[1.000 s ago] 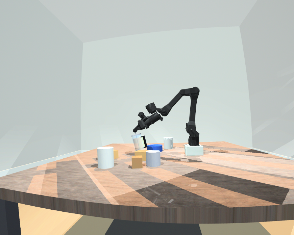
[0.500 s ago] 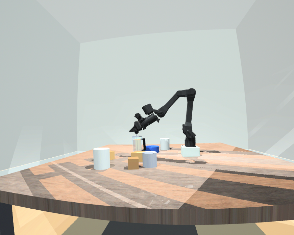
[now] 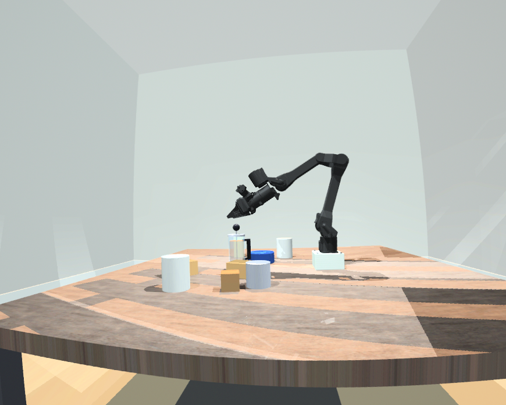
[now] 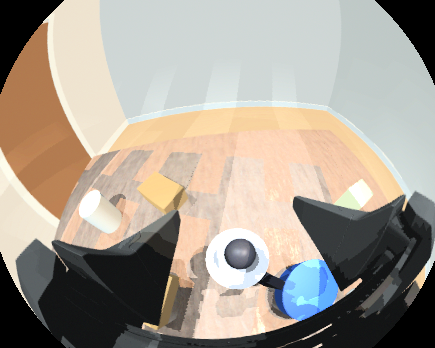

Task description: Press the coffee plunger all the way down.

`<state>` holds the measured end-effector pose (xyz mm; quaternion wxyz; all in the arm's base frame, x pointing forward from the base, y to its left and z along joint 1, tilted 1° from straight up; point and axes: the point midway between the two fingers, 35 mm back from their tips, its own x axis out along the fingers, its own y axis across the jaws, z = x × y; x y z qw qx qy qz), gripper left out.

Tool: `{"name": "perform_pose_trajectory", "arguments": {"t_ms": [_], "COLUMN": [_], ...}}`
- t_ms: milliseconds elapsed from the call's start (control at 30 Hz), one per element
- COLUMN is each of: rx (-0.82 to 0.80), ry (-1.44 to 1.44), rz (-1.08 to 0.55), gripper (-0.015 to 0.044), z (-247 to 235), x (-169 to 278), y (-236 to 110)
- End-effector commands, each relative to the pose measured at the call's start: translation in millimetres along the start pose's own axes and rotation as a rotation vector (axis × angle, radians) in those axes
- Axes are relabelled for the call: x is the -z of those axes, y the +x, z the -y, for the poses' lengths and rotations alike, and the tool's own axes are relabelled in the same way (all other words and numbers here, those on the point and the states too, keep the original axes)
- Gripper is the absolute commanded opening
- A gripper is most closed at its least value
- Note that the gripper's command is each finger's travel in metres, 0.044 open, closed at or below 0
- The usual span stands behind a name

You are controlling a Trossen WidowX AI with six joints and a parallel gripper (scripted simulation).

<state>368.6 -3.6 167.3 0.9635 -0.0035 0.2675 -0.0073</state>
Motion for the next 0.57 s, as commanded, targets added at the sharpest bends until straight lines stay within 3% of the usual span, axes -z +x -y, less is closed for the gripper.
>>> {"name": "perform_pose_trajectory", "arguments": {"t_ms": [0, 533], "rx": [0.005, 0.006], "ry": [-0.001, 0.000], "rz": [0.018, 0.018], "gripper": [0.0440, 0.0440], "z": [-0.3, 0.1], "x": [-24.5, -21.4], "y": [-37.1, -35.4]}}
